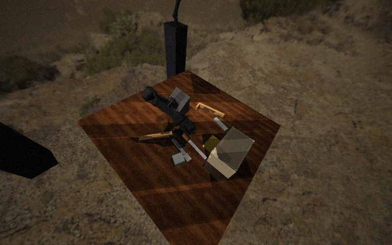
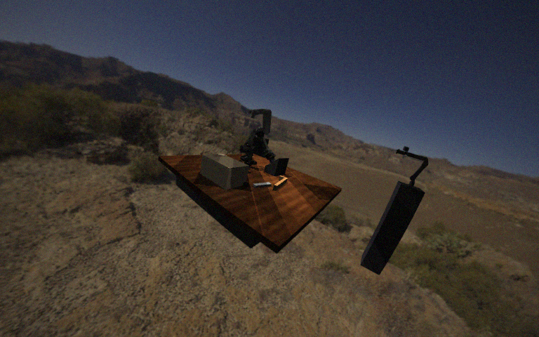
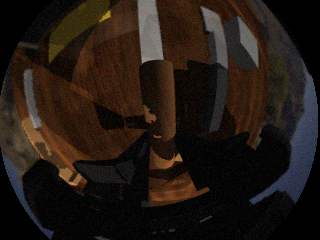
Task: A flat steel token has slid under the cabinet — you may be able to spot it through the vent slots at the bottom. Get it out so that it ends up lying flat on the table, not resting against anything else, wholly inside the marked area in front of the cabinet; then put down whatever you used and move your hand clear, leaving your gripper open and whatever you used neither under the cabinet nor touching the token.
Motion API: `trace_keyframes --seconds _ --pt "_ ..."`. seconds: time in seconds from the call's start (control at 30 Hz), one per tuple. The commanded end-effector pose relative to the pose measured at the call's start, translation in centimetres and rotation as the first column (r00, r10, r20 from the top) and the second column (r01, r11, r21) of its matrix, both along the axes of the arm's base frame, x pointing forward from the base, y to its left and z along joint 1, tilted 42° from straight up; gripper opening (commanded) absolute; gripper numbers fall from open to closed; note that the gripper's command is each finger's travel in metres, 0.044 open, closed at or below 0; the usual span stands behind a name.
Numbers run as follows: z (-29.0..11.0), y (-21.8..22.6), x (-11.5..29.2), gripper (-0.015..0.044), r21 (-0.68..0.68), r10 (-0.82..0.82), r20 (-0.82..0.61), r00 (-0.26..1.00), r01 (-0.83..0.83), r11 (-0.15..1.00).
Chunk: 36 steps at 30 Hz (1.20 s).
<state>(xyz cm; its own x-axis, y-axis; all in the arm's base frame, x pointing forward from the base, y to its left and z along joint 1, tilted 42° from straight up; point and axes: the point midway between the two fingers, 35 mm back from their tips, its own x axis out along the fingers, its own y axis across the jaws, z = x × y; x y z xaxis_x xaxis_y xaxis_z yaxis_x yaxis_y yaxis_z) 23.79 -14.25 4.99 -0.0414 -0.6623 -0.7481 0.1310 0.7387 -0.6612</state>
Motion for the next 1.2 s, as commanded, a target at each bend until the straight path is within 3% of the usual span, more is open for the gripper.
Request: trace_keyframes --seconds 0.0,1.17 --pt "0.08 -0.04 -0.02 0.0 -0.005 -0.032 0.029 0.999 0.032 0.999" --pt "0.23 -0.12 -0.1 0.0 0.009 -0.236 0.212 0.948 0.24 0.971"
